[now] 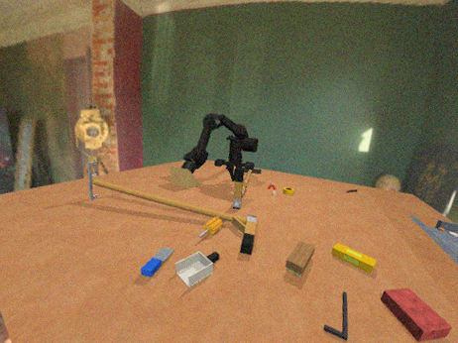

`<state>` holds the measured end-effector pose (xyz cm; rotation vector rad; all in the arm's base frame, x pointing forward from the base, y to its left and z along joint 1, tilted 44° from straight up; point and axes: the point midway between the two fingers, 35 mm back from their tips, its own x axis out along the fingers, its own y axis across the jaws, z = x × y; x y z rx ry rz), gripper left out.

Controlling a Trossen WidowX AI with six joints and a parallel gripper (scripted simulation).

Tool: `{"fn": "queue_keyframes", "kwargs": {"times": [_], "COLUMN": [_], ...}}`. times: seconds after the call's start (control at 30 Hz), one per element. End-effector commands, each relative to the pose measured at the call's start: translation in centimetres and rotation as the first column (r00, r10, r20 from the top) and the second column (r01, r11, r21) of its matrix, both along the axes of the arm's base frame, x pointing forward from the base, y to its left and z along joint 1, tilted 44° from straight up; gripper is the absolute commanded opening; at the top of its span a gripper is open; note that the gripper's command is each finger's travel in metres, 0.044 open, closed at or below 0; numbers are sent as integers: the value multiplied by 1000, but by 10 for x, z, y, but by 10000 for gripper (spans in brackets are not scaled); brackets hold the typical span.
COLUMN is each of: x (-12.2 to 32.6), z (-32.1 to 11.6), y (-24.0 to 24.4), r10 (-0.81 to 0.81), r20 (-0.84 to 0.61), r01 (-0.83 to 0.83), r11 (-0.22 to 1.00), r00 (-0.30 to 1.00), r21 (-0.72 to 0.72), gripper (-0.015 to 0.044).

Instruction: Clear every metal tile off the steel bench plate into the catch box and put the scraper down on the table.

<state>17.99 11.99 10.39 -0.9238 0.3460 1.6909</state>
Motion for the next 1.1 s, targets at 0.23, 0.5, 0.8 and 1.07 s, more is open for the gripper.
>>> {"fn": "queue_keyframes", "kwargs": {"times": [0.23, 0.5, 0.8, 1.07], "x": [-3, 4, 12, 19], "z": [-7, -4, -1, 2], "y": [11, 13, 15, 18], "r10": [9, 10, 10, 10], "r20": [6, 7, 8, 8], "r01": [-10, -10, -10, -10], "r11": [1000, 1000, 1000, 1000], "r00": [1000, 1000, 1000, 1000], "r21": [9, 9, 9, 9], "gripper": [0, 0, 0, 0]}}
